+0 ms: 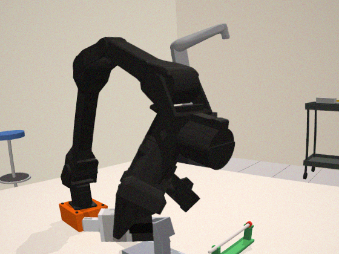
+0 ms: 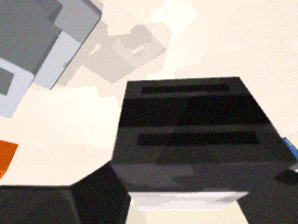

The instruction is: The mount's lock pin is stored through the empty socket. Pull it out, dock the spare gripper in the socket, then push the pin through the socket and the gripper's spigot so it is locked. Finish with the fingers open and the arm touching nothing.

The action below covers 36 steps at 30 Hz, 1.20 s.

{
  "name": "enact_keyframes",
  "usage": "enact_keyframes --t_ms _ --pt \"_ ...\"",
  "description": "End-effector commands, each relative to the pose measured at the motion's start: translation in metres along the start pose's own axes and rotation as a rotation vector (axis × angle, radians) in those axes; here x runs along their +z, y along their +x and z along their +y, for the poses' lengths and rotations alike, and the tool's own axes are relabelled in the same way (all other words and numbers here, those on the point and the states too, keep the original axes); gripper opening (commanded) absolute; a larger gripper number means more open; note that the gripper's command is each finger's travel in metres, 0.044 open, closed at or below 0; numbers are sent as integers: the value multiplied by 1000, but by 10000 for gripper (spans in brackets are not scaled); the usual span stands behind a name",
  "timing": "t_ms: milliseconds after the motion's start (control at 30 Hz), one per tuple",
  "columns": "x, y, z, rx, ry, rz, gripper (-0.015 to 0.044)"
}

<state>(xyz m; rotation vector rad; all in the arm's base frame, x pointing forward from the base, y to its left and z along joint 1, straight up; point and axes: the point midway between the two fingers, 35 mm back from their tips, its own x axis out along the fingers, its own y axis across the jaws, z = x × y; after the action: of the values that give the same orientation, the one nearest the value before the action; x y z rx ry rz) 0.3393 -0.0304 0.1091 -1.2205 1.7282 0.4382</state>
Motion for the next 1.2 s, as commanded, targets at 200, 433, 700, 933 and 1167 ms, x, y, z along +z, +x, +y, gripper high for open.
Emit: enact_keyframes --t_ms 200,433,700,933,1167 --pt "1 -7 11 -33 185 30 0" --pt "2 -12 18 -58 322 43 0" --pt "4 -18 26 -91 478 53 0" --pt "4 -22 33 -123 614 56 0" --pt "5 -27 39 -158 750 54 0"
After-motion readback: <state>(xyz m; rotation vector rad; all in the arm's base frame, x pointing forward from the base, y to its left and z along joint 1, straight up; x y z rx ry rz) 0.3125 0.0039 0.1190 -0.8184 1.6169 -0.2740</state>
